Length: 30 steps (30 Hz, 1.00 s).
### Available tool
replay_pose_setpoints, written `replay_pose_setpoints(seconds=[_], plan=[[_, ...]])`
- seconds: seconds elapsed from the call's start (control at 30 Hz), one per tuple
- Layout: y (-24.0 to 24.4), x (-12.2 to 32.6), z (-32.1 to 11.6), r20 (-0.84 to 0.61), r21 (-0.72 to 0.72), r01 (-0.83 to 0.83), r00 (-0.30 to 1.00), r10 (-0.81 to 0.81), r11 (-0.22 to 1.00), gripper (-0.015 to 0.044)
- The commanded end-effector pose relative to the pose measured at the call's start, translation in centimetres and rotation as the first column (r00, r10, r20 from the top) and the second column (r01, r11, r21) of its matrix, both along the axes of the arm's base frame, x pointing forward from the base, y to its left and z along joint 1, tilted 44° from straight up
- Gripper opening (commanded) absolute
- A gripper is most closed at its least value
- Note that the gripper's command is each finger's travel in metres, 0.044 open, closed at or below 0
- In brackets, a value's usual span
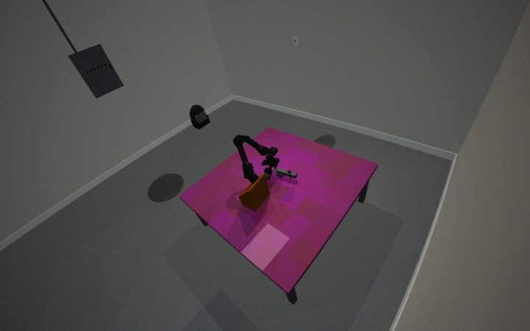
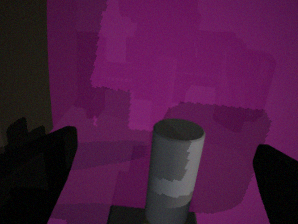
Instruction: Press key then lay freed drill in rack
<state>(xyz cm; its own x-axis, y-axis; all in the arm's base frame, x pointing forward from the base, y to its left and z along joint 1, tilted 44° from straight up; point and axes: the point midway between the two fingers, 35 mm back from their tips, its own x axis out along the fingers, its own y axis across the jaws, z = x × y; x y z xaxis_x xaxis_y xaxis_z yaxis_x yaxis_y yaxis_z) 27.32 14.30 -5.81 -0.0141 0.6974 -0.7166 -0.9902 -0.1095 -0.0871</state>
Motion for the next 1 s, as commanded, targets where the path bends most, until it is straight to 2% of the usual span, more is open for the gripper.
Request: replay_pose_setpoints(seconds=[0.0,0.33,0.57,0.97], plan=[[0.01,0.0,0.02,0.0,0.0,0.0,1.0,0.0,1.0,0.0309],[0.01,0.0,0.02,0.0,0.0,0.0,1.0,0.0,1.0,0.0046],[0.01,0.0,0.02,0.0,0.0,0.0,1.0,0.0,1.0,0.0],[-0.18,-0.11,0.15,-0.003,0.001,-0.002,1.0,0.002,1.0,0.0]])
